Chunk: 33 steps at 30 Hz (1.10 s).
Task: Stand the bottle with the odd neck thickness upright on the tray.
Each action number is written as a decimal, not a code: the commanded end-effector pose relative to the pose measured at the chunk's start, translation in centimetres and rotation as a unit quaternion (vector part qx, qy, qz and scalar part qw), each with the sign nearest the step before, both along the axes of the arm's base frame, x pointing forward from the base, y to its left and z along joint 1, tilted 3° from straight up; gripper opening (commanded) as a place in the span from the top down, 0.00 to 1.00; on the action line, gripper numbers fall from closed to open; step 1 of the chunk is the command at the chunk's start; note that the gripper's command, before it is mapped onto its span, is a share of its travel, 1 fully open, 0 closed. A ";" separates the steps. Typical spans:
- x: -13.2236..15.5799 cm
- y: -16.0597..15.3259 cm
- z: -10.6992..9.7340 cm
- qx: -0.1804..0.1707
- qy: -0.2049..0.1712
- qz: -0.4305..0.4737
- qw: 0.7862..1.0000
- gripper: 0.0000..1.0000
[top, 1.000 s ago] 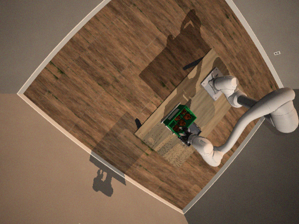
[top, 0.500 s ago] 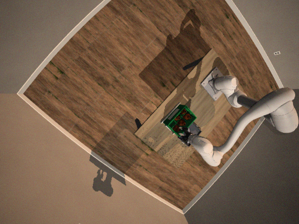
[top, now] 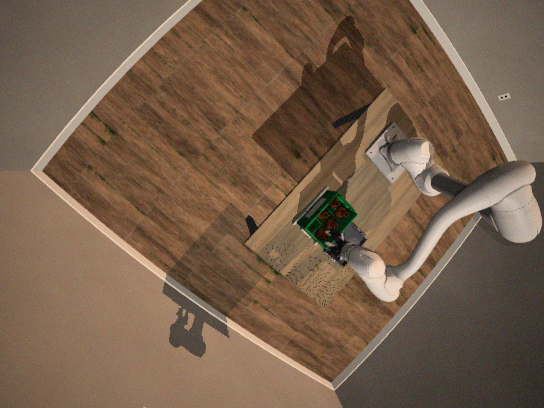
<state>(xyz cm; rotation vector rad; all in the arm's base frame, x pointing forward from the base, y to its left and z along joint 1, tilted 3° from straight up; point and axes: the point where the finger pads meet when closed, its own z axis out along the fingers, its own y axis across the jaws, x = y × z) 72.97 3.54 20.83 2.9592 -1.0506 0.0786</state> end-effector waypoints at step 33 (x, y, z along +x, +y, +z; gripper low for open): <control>0.1 0.0 -2.8 0.000 0.000 0.000 1.000 0.62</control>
